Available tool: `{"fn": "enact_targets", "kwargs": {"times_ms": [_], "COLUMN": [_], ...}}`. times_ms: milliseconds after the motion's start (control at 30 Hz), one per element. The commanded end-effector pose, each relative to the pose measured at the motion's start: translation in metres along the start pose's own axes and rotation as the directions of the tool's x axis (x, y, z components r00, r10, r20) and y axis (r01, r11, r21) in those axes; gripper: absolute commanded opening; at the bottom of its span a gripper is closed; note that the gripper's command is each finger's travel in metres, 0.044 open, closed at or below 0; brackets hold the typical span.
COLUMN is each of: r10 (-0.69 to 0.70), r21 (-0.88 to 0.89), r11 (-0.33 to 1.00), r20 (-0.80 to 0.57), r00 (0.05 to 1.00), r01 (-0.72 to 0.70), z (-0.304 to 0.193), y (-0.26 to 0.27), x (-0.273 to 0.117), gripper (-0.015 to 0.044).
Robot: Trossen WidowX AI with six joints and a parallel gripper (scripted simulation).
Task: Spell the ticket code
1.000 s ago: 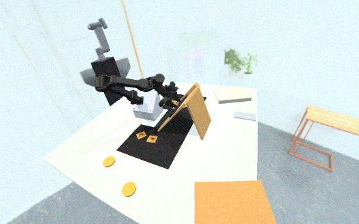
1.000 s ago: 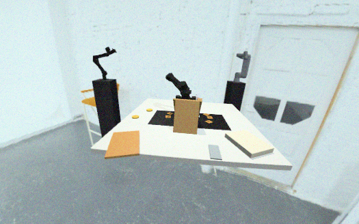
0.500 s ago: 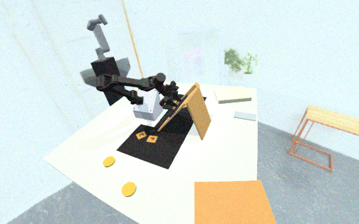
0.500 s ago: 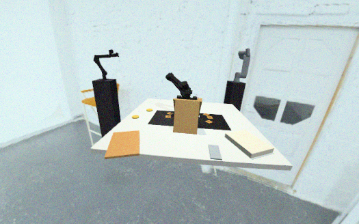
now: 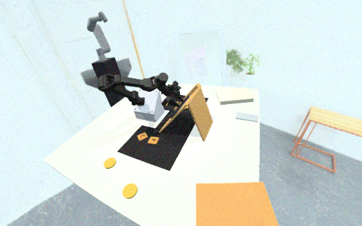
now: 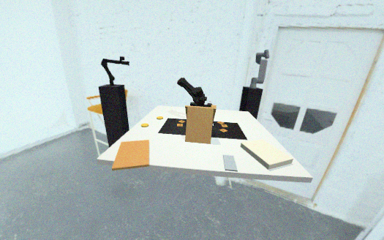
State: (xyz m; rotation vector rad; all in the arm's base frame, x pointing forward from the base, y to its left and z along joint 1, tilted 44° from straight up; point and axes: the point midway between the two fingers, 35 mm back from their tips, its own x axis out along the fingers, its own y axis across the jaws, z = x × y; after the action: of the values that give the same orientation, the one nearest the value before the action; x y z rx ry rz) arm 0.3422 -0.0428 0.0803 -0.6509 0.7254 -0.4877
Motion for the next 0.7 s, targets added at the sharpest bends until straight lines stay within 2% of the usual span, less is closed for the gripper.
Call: {"fn": "enact_targets", "kwargs": {"times_ms": [0,667], "r10": [-0.005,-0.005], "r21": [0.004,0.005], "r11": [1.0,1.0], "r20": [-0.001,-0.001], "r00": [1.0,1.0], "r01": [0.005,0.005], "z": [0.0,0.0], "y": [0.002,0.014], "x": [0.0,0.0], "gripper": [0.0,0.0]}}
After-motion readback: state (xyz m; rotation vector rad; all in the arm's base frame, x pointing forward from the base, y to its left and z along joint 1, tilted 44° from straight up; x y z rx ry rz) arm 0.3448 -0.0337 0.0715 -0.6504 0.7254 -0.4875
